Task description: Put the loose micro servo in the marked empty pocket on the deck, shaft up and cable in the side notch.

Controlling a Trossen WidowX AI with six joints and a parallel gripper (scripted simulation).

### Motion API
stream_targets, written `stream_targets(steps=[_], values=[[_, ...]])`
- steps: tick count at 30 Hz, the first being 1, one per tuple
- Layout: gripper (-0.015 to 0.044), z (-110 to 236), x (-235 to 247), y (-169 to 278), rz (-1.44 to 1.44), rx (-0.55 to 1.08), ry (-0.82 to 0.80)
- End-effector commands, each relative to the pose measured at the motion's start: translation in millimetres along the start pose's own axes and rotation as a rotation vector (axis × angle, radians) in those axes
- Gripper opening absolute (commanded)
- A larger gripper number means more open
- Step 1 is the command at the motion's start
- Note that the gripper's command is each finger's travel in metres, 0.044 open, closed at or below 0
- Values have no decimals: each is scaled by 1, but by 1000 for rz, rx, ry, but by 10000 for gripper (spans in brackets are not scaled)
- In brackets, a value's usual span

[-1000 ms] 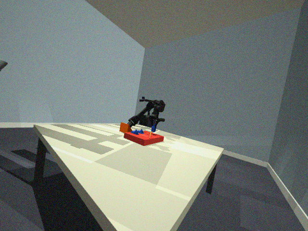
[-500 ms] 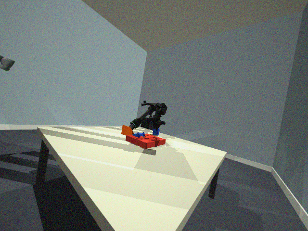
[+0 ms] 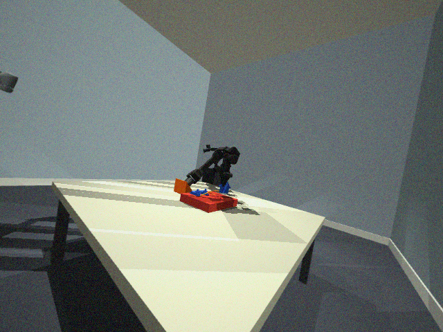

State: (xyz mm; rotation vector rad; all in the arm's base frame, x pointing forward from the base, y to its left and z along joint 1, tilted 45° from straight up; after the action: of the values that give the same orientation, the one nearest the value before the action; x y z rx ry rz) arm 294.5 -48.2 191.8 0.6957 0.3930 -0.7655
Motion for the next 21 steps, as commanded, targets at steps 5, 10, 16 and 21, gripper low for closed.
stream_targets(steps=[5,10,16,21], values=[[0,1,0,-1,-266,5,0],[0,1,0,-1,-439,5,1],[0,1,0,-1,-647,5,1],[0,1,0,-1,-815,4,2]])
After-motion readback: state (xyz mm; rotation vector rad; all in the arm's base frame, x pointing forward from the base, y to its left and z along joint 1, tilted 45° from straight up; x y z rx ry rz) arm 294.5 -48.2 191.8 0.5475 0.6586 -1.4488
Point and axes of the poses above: the point midway between the two fingers, 35 mm back from their tips, its own z axis back along the fingers, its own x axis across the jaws, y = z × x, the point moved 10 cm from there along z, back along the fingers, and after that the axes turned 13 degrees about -z, right-handed, at the moved point
